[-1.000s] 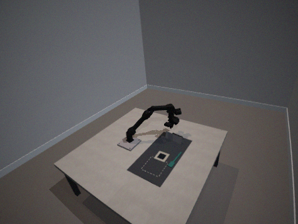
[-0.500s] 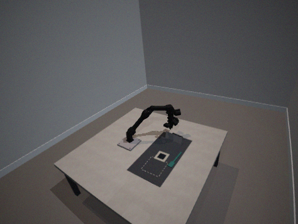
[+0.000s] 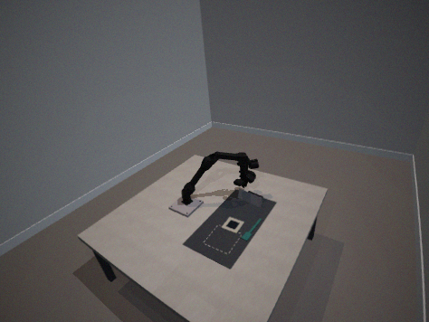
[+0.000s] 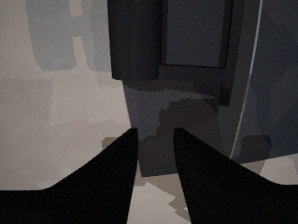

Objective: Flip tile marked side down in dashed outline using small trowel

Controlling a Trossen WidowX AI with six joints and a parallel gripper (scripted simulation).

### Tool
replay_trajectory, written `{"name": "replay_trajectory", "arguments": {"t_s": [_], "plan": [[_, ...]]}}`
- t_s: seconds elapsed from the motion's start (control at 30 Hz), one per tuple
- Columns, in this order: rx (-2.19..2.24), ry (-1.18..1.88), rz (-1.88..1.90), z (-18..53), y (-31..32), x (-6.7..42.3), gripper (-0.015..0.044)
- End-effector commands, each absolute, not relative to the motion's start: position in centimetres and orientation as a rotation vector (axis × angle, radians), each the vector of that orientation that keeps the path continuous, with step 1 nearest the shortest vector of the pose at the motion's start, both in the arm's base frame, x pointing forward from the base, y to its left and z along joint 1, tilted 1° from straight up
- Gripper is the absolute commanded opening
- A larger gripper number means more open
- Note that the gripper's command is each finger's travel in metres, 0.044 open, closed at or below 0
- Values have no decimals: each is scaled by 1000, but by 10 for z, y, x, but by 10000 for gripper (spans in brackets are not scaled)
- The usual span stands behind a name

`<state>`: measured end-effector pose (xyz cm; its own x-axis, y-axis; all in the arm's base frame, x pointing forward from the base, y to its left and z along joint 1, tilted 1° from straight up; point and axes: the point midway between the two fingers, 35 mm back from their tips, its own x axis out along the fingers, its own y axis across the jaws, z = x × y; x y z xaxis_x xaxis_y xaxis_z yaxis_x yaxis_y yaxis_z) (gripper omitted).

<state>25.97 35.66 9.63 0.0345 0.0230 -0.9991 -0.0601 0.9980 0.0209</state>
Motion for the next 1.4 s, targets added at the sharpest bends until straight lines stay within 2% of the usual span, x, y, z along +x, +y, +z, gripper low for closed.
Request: {"name": "replay_trajectory", "arguments": {"t_s": [0.0,1.37], "plan": [[-34,1540,66,93,352,259,100],[-40,1539,60,90,269,266,100]]}}
